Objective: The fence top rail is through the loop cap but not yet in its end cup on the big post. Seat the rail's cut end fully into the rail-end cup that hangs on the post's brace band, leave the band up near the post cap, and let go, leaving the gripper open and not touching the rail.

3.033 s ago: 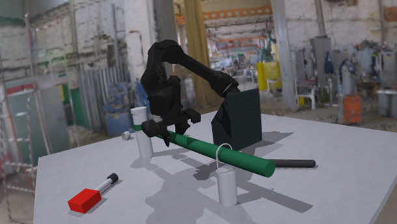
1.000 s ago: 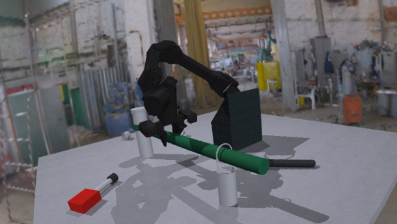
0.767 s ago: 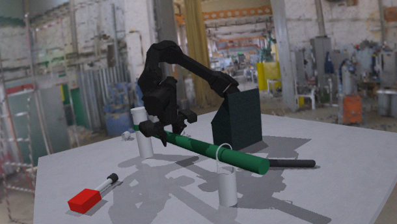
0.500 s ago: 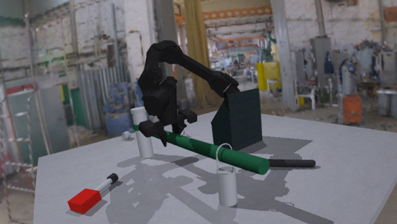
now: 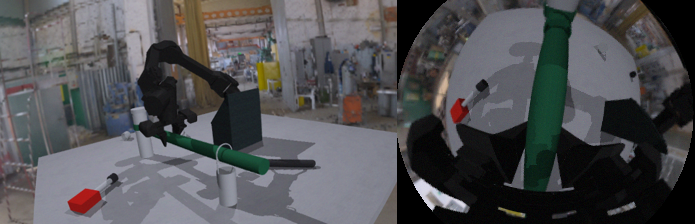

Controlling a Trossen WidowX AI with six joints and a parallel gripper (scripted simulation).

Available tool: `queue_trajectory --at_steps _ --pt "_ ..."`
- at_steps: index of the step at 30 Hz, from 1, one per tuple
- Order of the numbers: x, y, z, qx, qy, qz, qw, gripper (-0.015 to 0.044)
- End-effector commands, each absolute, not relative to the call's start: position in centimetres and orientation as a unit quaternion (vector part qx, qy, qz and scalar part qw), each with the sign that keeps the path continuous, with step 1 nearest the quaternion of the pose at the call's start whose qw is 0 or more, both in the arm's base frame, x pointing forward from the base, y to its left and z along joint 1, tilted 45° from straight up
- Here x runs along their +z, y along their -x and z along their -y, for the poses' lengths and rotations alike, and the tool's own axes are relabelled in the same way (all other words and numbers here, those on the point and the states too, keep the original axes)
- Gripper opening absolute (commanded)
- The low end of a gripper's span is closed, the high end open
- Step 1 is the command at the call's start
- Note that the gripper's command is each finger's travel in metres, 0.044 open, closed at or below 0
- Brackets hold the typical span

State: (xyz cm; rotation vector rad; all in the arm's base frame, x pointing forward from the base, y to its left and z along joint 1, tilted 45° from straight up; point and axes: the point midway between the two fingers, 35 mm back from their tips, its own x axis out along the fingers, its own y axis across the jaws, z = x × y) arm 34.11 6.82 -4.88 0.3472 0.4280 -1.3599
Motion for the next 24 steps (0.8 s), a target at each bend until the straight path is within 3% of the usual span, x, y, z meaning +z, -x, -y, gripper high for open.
queue_trajectory --at_steps 1,24 --pt "-4.55 -34.16 -6.85 -0.620 -0.156 -0.192 0.744 0.0000" --pt "-4.24 -34.21 -6.81 -0.621 -0.154 -0.191 0.745 0.0000"
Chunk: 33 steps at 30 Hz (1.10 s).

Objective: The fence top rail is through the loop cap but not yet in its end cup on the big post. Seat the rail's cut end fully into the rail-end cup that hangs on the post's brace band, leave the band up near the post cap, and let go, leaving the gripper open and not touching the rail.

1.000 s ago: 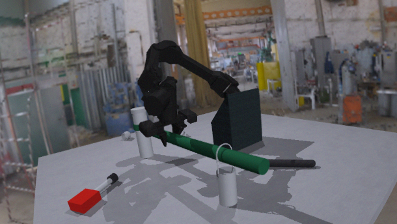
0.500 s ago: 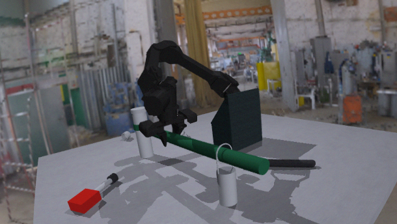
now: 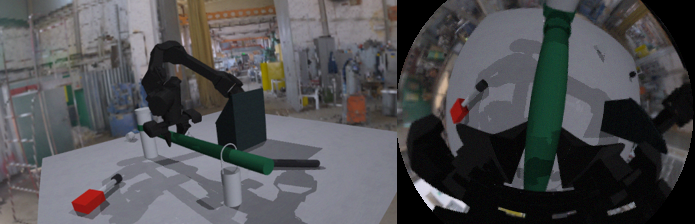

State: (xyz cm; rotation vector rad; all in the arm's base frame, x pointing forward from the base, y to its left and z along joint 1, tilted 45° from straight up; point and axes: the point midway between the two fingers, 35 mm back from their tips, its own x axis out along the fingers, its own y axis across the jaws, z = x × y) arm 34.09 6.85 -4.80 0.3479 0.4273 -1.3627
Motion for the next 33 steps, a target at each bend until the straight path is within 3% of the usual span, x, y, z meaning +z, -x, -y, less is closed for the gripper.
queue_trajectory --at_steps 1,33 --pt "-4.23 -34.22 -6.81 -0.621 -0.154 -0.191 0.745 0.0000" --pt "-4.44 -34.15 -6.67 -0.622 -0.159 -0.195 0.741 0.0000"
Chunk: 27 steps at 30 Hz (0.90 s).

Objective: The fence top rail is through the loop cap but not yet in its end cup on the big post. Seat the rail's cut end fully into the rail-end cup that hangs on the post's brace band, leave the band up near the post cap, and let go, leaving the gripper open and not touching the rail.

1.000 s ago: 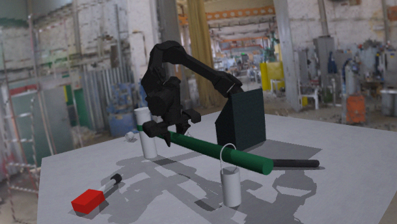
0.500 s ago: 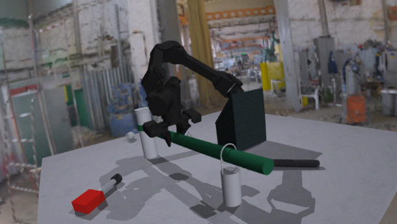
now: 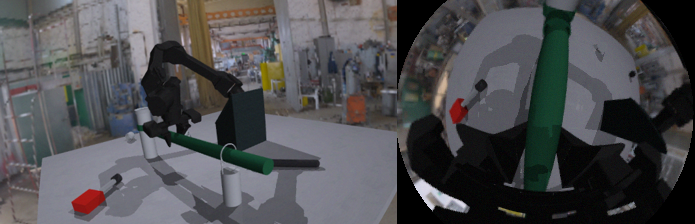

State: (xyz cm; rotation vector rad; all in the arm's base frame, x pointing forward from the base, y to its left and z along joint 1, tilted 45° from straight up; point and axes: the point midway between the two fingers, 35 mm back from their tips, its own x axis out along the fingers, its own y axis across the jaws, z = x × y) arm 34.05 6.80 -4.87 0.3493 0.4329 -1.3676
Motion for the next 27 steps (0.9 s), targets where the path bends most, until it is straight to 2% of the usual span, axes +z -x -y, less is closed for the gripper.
queue_trajectory --at_steps 1,27 --pt "-4.4 -34.2 -6.6 -0.622 -0.159 -0.195 0.741 0.0000" --pt "-2.4 -35.0 -6.7 -0.622 -0.159 -0.195 0.741 0.0000"
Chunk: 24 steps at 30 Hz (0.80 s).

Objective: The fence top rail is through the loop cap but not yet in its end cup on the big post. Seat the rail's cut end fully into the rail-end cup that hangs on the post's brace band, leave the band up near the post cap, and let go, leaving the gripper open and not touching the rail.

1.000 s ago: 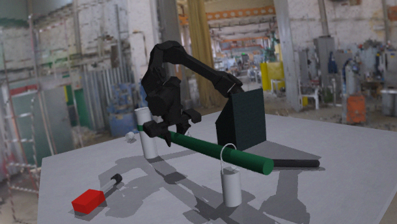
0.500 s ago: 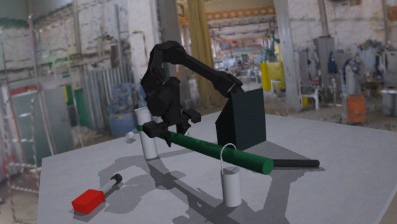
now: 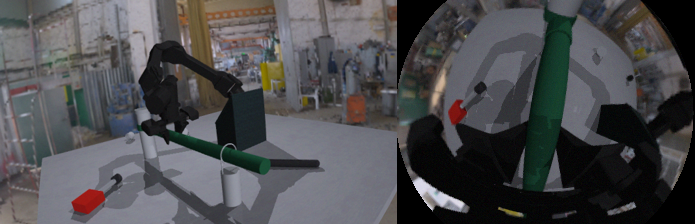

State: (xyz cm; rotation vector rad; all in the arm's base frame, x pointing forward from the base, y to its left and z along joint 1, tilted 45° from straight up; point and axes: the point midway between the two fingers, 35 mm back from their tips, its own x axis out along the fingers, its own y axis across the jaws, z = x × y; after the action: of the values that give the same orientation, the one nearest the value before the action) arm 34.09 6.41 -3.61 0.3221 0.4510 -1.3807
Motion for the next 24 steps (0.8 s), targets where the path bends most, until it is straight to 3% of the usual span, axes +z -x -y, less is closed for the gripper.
queue_trajectory --at_steps 1,24 --pt "-2.4 -35.0 -6.7 -0.622 -0.159 -0.195 0.741 0.0000" --pt "-1.2 -35.0 -5.3 -0.622 -0.158 -0.195 0.741 0.0000"
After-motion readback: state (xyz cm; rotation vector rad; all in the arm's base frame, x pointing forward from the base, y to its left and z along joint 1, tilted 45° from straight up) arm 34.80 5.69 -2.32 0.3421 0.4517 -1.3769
